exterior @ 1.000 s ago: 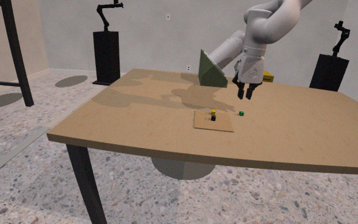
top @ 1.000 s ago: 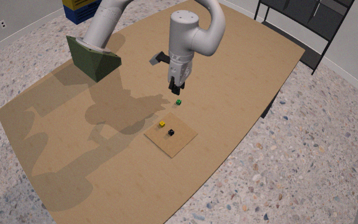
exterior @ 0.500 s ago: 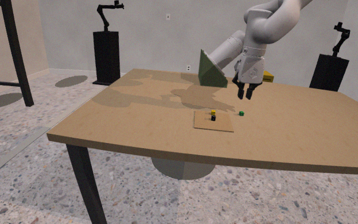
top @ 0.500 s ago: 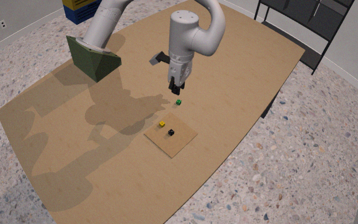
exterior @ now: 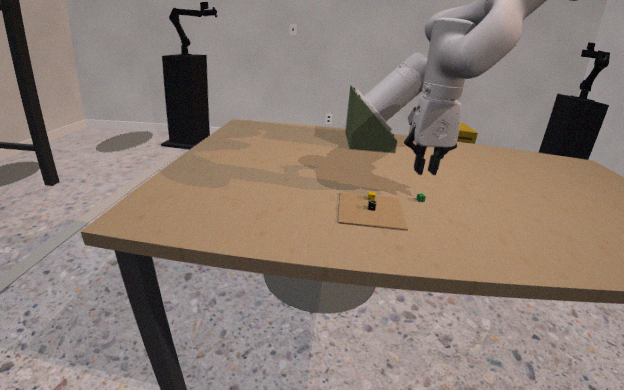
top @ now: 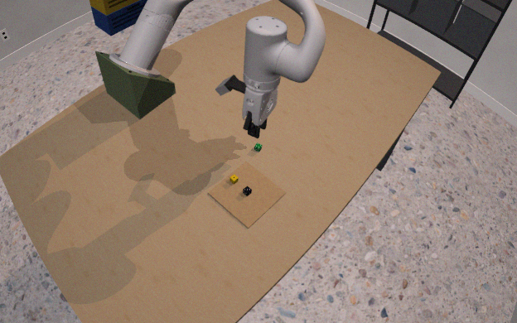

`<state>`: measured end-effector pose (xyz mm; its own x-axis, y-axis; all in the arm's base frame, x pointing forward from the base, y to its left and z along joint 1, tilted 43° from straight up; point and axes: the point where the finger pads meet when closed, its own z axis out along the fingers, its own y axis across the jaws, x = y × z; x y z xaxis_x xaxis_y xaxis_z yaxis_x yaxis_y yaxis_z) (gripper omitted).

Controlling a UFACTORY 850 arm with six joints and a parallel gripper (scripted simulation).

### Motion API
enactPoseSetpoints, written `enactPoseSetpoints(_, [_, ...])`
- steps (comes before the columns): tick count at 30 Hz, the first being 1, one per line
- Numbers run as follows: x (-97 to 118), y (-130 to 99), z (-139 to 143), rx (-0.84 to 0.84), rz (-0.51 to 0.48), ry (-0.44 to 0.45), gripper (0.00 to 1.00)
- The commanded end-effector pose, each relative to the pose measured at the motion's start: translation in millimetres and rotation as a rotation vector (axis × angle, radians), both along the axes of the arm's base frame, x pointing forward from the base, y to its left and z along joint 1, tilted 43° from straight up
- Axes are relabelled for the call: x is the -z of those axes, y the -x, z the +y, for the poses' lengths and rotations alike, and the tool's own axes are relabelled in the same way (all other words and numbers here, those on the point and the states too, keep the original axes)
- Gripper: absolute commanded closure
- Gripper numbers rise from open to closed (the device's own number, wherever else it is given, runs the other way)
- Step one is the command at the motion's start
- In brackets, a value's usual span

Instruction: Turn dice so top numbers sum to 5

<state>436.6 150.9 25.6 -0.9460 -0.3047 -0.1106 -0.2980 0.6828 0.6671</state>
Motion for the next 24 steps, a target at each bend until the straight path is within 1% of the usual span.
enactPoseSetpoints(1, [2.4,-0.3,2.2,0.001,-0.001,0.000,0.69])
enactPoseSetpoints(24, [24.6,3.2,22.7,0.001,-0.001,0.000,0.69])
